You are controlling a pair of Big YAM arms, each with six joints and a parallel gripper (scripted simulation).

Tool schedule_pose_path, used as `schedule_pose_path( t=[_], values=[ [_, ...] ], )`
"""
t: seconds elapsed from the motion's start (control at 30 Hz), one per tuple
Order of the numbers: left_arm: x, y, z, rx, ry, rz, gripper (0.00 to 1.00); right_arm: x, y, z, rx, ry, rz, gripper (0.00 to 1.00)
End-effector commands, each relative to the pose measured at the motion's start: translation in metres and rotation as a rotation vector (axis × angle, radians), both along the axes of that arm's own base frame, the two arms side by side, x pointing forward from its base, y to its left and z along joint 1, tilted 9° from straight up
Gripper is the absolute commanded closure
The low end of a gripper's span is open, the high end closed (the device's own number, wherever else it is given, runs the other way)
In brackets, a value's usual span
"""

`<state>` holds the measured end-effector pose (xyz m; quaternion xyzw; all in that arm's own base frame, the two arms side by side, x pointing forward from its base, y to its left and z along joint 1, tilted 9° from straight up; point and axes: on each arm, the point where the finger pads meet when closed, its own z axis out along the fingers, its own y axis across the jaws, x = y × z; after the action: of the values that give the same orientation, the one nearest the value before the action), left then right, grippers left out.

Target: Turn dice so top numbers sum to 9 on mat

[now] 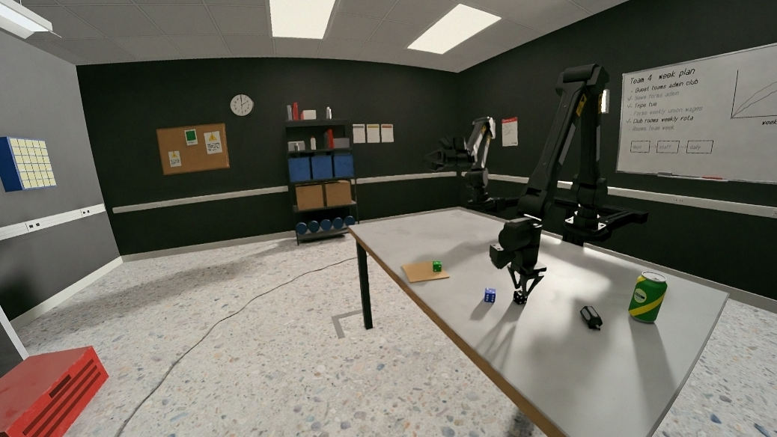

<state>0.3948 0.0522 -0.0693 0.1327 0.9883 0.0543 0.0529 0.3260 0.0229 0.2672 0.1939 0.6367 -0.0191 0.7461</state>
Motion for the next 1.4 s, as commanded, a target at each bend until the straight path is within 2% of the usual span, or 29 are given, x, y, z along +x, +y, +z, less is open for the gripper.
schedule_pose_path(
  t=[0.0,0.23,0.3,0.33,0.4,0.53,0.63,1.37],
  values=[
    [0.001,0.007,-0.010,-0.002,0.000,0.005,0.55,0.001,0.000,0.003,0.003,-0.007,0.000,0.00],
    [0.006,0.009,-0.022,-0.001,-0.006,0.005,0.55,0.001,0.000,0.003,0.003,-0.007,0.000,0.00],
    [0.006,0.009,-0.022,-0.001,-0.006,0.005,0.55,0.001,0.000,0.003,0.003,-0.007,0.000,0.00],
    [0.012,0.010,-0.013,0.002,-0.033,0.007,0.55,0.001,0.000,0.003,0.003,-0.007,0.000,0.00],
    [0.009,0.009,-0.024,-0.001,-0.010,0.006,0.55,0.001,0.000,0.003,0.003,-0.007,0.000,0.00],
    [0.008,0.010,-0.026,-0.001,-0.005,0.007,0.55,0.001,0.000,0.003,0.003,-0.007,0.000,0.00],
    [0.013,0.010,-0.017,0.001,-0.028,0.007,0.55,0.001,0.000,0.003,0.003,-0.007,0.000,0.00],
    [0.013,0.010,-0.017,0.002,-0.029,0.007,0.55,0.001,0.000,0.003,0.003,-0.007,0.000,0.00]
  ],
)
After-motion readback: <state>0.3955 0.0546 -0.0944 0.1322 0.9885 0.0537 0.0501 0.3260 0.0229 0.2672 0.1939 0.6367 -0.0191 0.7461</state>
